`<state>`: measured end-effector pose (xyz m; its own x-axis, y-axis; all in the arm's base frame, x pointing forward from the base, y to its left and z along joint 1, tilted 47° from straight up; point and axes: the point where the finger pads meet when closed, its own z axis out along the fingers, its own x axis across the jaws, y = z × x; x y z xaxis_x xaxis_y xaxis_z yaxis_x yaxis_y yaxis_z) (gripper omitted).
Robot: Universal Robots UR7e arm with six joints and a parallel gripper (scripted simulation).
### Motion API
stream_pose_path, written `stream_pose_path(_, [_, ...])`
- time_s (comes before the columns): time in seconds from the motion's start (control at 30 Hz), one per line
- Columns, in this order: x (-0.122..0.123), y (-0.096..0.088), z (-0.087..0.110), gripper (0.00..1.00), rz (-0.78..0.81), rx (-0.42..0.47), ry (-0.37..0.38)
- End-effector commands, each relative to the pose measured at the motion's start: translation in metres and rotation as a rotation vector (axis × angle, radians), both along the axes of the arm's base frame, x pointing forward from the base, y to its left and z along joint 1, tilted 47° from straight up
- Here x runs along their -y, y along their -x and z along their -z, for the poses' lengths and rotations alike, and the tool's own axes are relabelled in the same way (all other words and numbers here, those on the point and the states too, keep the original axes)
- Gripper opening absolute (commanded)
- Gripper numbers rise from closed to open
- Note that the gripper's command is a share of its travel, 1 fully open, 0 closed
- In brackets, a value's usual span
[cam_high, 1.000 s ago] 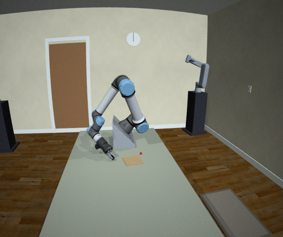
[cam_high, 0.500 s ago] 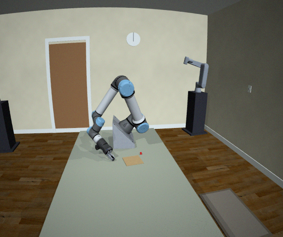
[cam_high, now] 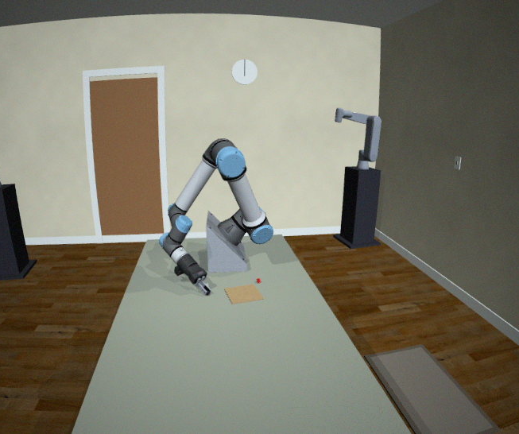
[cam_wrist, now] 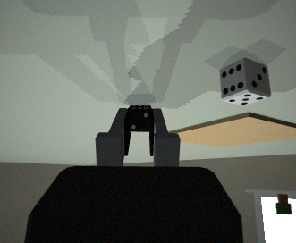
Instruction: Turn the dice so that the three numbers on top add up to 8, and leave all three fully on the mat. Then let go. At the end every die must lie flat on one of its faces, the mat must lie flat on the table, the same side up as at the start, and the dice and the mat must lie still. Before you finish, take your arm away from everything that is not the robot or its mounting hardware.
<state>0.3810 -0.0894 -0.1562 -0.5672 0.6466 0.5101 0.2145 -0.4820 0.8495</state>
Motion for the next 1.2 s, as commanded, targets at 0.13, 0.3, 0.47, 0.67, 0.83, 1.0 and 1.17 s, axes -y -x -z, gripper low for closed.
stream_pose_path(0.13, [-0.0016,-0.0003,0.0001,0.34,-0.001,0.000,-0.001])
stream_pose_path(0.3, [-0.0016,-0.0003,0.0001,0.34,-0.001,0.000,-0.001])
stream_pose_path(0.47, [-0.0016,-0.0003,0.0001,0.34,-0.001,0.000,-0.001])
stream_pose_path(0.67, [-0.0016,-0.0003,0.0001,0.34,-0.001,0.000,-0.001])
stream_pose_path(0.83, [-0.0016,-0.0003,0.0001,0.34,-0.001,0.000,-0.001])
stream_pose_path(1.0, [-0.0016,-0.0003,0.0001,0.40,-0.001,0.000,-0.001])
stream_pose_path(1.17, [-0.0016,-0.0003,0.0001,0.46,-0.001,0.000,-0.001])
